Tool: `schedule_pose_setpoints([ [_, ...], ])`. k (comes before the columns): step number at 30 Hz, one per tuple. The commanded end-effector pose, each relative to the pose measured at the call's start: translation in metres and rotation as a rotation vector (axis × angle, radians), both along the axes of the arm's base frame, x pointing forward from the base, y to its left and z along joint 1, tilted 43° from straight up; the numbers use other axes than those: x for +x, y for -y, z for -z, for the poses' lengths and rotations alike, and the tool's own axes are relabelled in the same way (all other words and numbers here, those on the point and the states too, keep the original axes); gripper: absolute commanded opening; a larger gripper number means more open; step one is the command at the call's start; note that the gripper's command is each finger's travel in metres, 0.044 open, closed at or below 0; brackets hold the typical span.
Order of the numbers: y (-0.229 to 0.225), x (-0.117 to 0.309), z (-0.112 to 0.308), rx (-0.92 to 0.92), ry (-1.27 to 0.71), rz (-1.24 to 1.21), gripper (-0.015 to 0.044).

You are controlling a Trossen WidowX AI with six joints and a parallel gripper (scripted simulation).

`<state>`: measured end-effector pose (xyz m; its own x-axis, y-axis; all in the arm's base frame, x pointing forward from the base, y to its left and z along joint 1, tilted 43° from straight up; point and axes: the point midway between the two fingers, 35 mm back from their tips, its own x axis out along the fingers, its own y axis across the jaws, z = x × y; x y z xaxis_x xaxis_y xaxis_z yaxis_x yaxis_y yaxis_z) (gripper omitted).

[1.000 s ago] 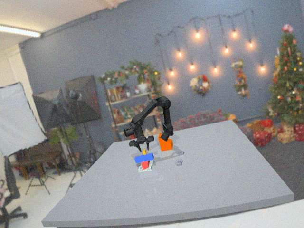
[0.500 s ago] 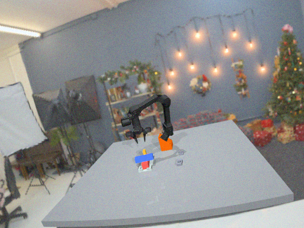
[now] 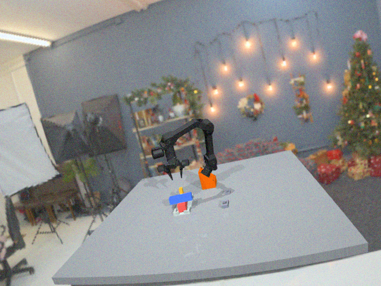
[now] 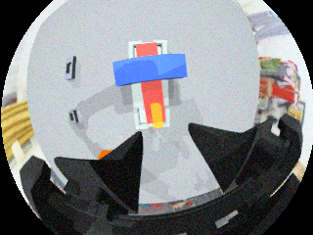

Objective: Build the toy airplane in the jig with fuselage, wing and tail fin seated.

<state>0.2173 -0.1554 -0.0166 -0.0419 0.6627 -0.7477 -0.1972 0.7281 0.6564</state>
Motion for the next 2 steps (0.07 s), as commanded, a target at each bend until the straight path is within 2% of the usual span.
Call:
schedule_pose_setpoints([
  [1, -0.0005, -0.0005, 0.0008, 0.003, -0.007, -0.001, 0.0260],
  [2, -0.0005, -0.0005, 0.0008, 0.003, -0.007, -0.001, 0.0260],
])
